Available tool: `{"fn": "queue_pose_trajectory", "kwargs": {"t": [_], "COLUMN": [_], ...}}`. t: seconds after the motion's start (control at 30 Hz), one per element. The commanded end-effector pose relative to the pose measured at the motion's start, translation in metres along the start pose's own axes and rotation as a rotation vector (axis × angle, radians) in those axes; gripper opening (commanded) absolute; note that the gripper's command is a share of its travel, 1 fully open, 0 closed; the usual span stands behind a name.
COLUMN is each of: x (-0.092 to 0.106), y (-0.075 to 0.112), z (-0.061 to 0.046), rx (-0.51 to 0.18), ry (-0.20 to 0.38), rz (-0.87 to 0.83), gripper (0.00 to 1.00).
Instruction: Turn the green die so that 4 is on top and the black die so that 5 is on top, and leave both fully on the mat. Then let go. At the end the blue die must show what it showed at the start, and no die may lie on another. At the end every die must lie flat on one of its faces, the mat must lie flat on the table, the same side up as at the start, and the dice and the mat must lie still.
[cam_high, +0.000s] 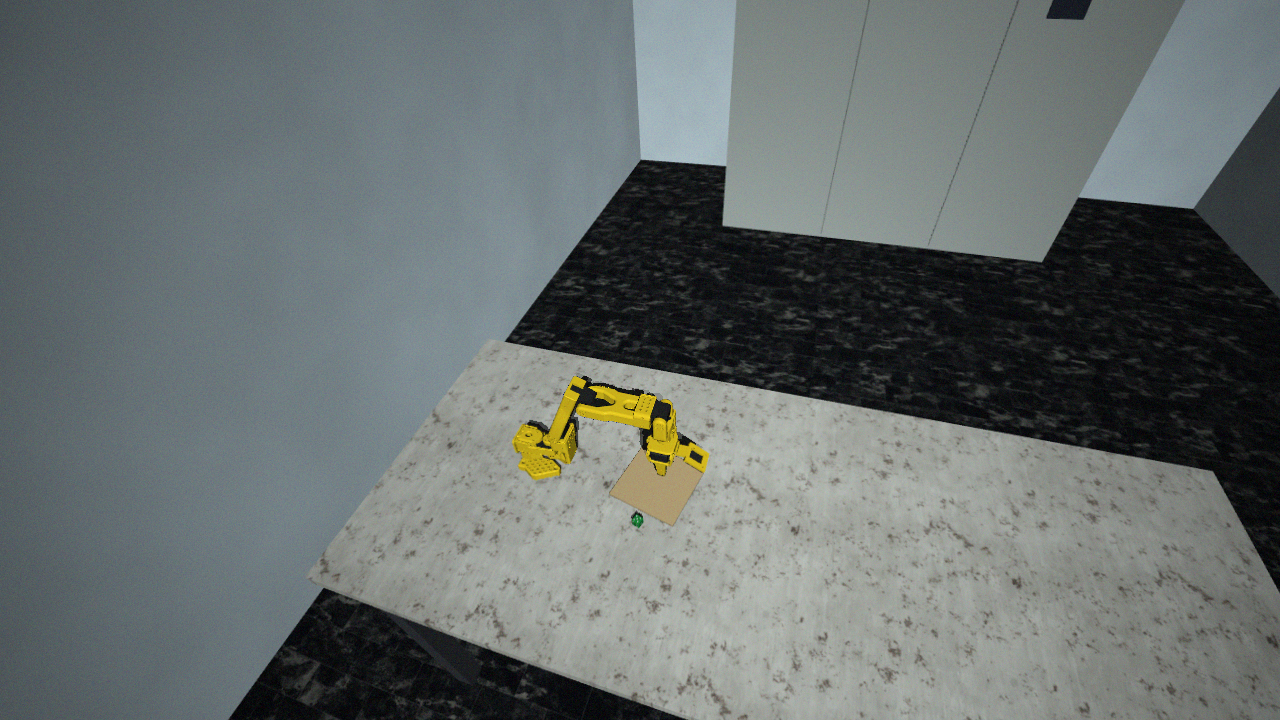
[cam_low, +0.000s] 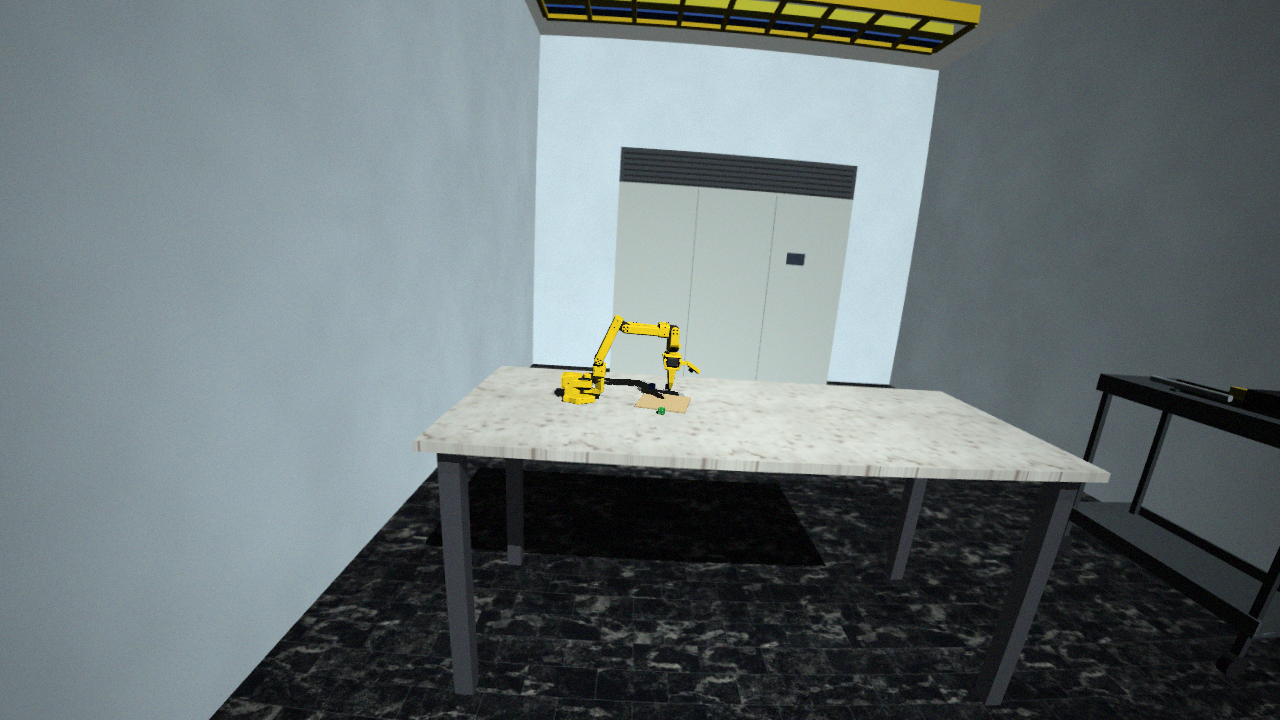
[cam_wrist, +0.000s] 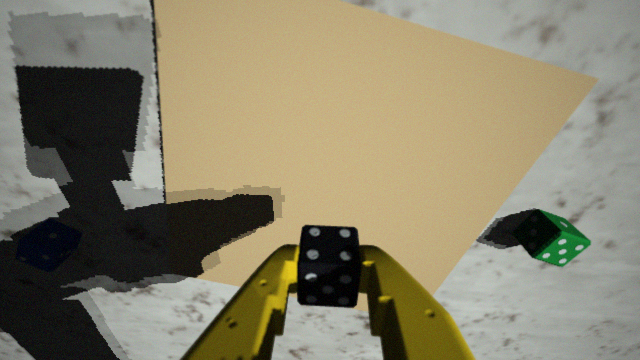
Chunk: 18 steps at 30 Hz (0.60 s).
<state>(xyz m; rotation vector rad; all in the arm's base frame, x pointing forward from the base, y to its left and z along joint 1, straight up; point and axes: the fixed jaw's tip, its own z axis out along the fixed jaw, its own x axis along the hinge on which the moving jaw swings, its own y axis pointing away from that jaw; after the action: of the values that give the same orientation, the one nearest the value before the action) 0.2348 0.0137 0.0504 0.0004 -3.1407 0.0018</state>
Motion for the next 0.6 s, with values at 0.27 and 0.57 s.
{"fn": "queue_pose_trajectory", "kwargs": {"t": [0.27,0.57], "x": [-0.0058,-0.0060], "y": [0.0018,0.0018], "z": [-0.0021,0.0020], "rx": [-0.002,-0.002], "ry": [-0.045,-0.045], "rz": [-0.007,-0.007], "gripper": [0.00,0.00]}}
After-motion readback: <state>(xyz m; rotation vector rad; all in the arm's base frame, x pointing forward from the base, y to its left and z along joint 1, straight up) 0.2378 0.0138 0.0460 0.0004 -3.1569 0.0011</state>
